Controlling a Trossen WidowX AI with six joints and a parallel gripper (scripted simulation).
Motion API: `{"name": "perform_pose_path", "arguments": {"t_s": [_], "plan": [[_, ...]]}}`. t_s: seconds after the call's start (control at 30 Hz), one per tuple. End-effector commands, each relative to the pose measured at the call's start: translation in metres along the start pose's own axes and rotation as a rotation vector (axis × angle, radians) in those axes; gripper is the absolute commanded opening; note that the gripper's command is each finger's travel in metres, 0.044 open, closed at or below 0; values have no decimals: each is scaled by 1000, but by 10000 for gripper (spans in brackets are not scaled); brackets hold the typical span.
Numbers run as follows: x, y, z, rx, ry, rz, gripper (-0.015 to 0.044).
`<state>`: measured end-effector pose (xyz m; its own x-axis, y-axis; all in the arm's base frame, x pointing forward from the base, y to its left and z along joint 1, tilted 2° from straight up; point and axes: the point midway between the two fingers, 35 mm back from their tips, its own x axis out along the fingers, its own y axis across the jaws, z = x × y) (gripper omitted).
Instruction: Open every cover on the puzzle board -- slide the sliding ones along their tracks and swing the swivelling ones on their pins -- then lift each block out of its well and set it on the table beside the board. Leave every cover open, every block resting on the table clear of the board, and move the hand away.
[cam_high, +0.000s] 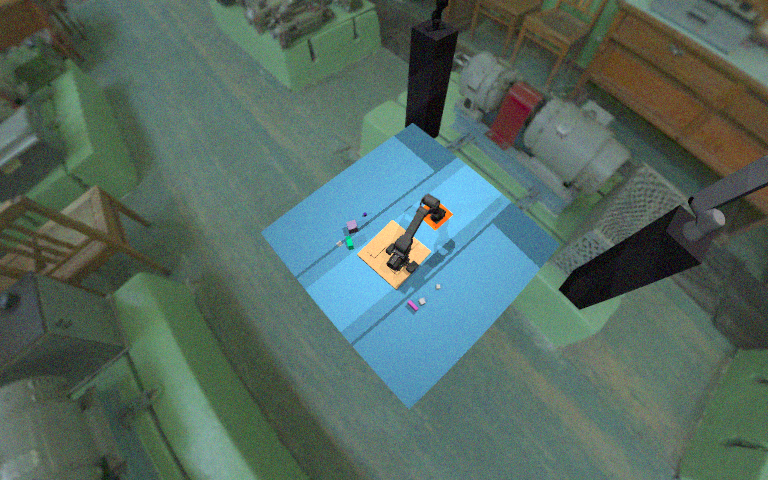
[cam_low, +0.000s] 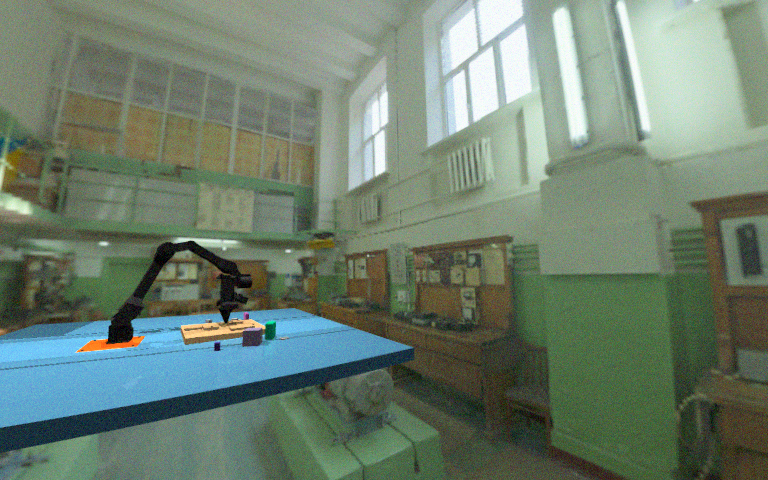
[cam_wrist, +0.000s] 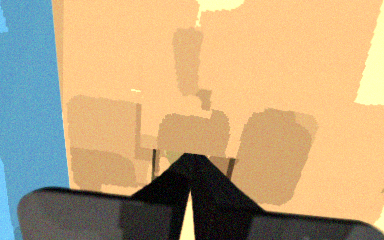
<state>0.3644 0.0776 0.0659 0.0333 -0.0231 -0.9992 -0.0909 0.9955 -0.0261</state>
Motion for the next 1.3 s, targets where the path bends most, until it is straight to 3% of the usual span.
{"name": "perform_pose_path", "arguments": {"t_s": [0.0, 1.27], "plan": [[-1, 0, 5, -3, -4, -3, 0], [-11, -1, 35, -3, -7, -3, 0]]}}
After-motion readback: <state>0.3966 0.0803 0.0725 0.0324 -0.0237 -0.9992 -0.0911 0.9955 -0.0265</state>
